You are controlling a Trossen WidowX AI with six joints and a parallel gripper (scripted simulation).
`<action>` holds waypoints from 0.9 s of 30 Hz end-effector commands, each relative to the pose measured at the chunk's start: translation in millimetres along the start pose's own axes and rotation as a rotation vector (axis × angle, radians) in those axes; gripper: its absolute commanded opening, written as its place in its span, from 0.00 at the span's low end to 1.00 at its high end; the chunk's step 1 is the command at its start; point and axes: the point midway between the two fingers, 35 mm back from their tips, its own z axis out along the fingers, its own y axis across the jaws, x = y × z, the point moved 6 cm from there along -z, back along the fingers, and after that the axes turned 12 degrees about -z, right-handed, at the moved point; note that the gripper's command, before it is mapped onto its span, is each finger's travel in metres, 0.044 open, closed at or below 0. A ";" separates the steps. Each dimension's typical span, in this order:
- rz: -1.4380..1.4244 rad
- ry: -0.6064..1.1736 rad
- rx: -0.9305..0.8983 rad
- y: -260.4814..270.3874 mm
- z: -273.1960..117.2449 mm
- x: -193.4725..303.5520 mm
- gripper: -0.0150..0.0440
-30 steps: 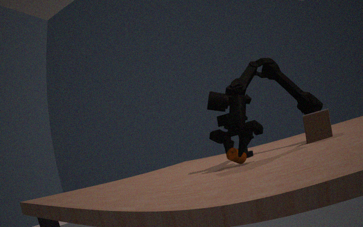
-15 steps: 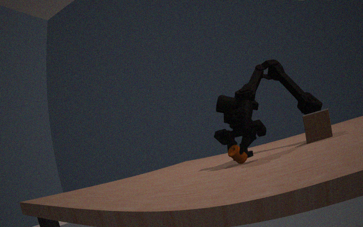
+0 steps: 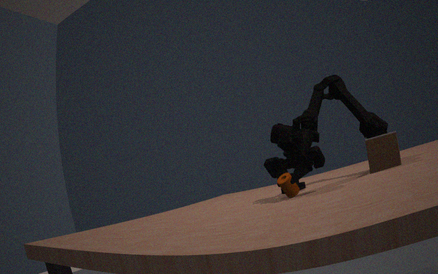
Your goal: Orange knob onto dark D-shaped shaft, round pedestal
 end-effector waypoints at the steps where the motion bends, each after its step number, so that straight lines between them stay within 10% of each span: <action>1: -0.005 -0.067 0.016 2.1 -3.6 7.5 0.56; 27: -0.004 -0.337 0.070 8.9 -10.2 39.3 0.60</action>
